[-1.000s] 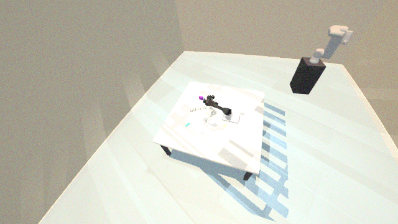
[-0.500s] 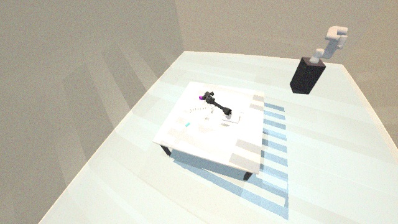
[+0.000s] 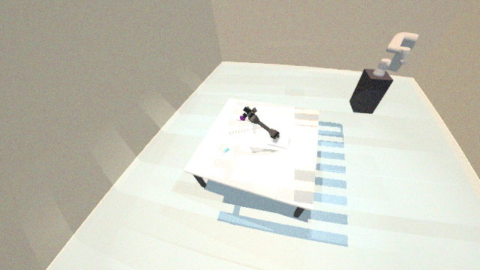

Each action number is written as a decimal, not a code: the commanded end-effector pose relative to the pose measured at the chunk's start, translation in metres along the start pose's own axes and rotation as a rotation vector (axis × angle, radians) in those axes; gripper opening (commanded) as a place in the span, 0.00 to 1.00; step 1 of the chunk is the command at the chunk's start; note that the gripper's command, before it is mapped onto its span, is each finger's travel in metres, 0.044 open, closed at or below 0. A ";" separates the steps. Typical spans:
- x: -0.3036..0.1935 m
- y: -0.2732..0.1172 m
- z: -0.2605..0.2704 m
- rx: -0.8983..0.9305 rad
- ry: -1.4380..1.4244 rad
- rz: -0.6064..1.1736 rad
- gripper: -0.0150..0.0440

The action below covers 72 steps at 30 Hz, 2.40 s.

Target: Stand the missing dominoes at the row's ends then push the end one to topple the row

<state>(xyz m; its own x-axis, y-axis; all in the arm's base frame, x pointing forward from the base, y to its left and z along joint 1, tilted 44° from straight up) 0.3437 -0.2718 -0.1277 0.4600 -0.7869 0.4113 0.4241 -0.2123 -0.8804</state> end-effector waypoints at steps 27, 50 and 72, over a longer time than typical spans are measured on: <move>0.053 -0.058 -0.002 0.387 -0.007 0.869 1.00; 0.018 -0.028 0.015 0.389 -0.007 0.869 1.00; -0.007 -0.012 0.025 0.391 -0.007 0.870 0.87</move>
<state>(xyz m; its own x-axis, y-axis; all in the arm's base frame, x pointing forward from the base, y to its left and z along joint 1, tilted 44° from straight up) 0.3549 -0.2510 -0.1125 0.7431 -0.5731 -0.3455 0.1606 0.6539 -0.7393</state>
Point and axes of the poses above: the point midway between the two fingers, 35 mm back from their tips, its own y axis out along the fingers, its own z axis across the jaws, x = y × z, the point moved 7 cm from there along -y, back along the fingers, and after that the axes turned 6 degrees about -y, right-handed, at the moved point
